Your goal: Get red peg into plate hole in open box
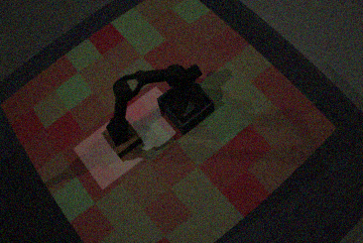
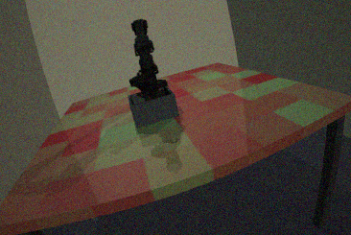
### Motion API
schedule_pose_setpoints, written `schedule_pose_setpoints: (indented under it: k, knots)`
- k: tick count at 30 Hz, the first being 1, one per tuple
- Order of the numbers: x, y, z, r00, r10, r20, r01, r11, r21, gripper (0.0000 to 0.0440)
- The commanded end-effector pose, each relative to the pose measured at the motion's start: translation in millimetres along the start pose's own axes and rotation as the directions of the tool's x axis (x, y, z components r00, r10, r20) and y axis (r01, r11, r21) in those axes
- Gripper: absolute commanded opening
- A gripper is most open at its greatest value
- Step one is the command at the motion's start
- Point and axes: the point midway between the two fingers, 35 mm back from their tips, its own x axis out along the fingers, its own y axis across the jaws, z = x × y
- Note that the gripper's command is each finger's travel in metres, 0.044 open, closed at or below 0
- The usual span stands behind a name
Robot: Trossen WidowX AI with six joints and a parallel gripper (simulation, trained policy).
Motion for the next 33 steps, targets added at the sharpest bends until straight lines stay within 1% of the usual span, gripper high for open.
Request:
schedule_pose_setpoints:
  k: [1, 11, 16, 26, 33]
  knots:
    - [-1.2, 3.5, 9.9, 1.0, 0.023, -0.005, -0.023, 1.0, -0.012, 0.0177]
    - [-14.5, 25.9, 35.0, 0.995, 0.083, -0.064, -0.083, 0.996, -0.009, 0.044]
    - [-24.7, 43.4, 46.5, 0.987, 0.138, -0.083, -0.14, 0.99, -0.015, 0.044]
    - [-40.7, 79.0, 63.4, 0.967, 0.245, -0.074, -0.249, 0.968, -0.039, 0.044]
    - [-41.4, 80.6, 64.1, 0.965, 0.25, -0.073, -0.253, 0.967, -0.04, 0.044]
